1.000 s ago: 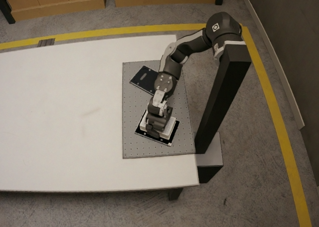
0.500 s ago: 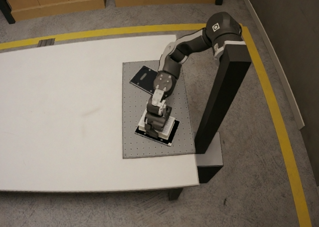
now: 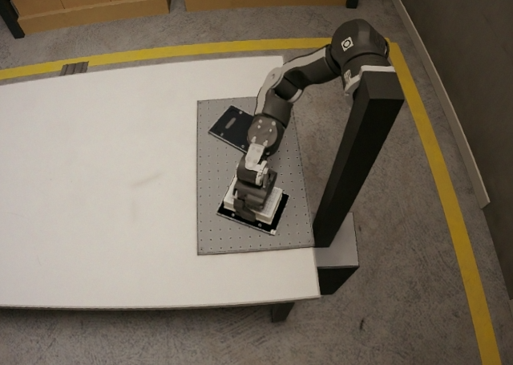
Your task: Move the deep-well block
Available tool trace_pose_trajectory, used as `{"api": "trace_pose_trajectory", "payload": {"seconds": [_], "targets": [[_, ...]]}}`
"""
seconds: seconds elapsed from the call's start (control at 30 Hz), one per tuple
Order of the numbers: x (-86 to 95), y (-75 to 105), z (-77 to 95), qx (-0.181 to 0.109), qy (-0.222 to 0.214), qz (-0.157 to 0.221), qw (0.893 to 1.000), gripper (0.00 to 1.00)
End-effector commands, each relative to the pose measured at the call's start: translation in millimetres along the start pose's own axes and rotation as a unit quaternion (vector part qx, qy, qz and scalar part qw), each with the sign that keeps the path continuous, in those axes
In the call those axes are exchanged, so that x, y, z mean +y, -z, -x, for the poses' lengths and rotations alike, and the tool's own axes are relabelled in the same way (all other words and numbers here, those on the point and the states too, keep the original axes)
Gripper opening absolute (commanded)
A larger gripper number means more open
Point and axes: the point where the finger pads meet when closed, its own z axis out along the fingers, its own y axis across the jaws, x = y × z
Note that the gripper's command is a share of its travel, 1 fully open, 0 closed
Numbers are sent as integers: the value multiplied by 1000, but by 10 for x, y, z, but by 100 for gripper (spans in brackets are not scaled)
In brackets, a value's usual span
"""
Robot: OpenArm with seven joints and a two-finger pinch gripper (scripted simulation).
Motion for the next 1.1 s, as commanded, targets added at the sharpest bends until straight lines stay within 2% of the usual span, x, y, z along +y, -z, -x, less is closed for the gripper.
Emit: {"api": "trace_pose_trajectory", "payload": {"seconds": [0.0, 1.07], "targets": [[0, 8, -9, -1, 1, 0, 1000, 0], [19, 32, 1, -1, 0, 3, 1000, 0]]}}
